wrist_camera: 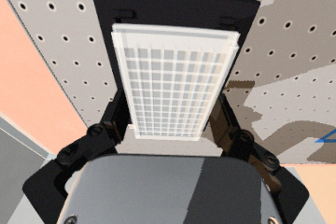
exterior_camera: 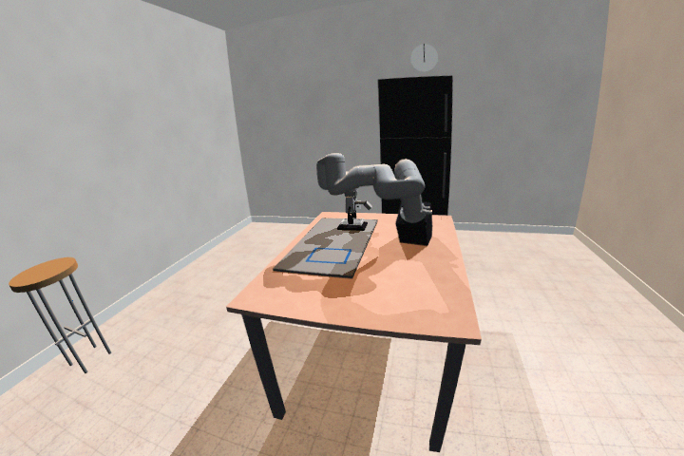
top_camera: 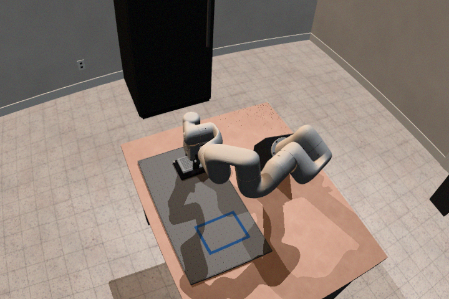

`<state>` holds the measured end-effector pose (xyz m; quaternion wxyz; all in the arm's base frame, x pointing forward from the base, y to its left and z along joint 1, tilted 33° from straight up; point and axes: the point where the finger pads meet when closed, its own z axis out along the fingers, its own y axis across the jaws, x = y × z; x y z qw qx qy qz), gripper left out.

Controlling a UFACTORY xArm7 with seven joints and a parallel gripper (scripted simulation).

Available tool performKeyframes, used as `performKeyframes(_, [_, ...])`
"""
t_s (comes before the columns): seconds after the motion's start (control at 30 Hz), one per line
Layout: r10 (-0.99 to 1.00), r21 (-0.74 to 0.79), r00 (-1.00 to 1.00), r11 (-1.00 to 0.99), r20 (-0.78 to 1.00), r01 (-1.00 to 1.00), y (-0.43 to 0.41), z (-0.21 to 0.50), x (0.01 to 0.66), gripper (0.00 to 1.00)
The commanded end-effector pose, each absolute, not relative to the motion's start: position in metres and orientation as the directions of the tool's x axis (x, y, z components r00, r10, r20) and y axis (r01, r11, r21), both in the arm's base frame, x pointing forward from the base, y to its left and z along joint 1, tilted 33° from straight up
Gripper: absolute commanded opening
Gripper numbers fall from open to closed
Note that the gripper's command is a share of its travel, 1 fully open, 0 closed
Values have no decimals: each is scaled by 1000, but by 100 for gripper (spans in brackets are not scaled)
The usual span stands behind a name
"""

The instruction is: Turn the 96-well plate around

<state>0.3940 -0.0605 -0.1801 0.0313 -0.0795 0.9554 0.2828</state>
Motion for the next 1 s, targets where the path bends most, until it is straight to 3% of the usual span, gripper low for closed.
performKeyframes(0.0, [-132,532,-985,829,-107,-169,-64,-176,395,0])
performKeyframes(0.97, [-132,532,-985,829,-107,-169,-80,-153,394,0])
